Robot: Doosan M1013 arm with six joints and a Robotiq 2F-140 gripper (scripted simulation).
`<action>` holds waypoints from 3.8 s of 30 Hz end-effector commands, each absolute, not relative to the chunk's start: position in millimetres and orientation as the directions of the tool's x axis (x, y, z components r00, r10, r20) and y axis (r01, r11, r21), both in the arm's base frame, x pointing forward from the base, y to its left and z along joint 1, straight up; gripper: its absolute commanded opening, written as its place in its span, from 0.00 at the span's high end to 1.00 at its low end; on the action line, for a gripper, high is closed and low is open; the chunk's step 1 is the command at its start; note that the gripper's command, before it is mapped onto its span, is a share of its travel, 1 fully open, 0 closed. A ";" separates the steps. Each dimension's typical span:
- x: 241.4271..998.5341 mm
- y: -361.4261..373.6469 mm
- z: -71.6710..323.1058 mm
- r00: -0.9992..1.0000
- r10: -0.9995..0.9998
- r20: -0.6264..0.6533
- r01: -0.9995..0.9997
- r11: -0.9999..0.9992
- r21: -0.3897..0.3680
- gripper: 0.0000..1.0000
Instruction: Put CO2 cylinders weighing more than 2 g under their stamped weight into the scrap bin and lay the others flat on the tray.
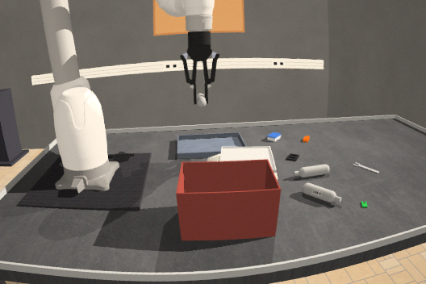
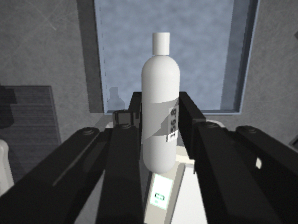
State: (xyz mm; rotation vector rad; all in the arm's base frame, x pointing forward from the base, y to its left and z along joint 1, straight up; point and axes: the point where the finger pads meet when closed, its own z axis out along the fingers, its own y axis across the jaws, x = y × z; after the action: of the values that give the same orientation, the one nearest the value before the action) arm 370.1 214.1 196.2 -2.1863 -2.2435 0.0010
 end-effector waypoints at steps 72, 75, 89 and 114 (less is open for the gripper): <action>356.3 245.5 32.7 -0.024 1.000 -0.002 1.000 0.024 -0.003 0.60; 356.3 245.5 32.7 -0.024 1.000 -0.002 1.000 0.024 -0.003 0.60; 356.3 245.5 32.7 -0.024 1.000 -0.002 1.000 0.024 -0.003 0.60; 356.7 245.8 167.7 -0.024 1.000 -0.002 1.000 0.024 -0.003 0.60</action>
State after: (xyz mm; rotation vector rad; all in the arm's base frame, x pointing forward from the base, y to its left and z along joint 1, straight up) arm 356.3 245.5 143.6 -2.1949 -2.2474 0.0052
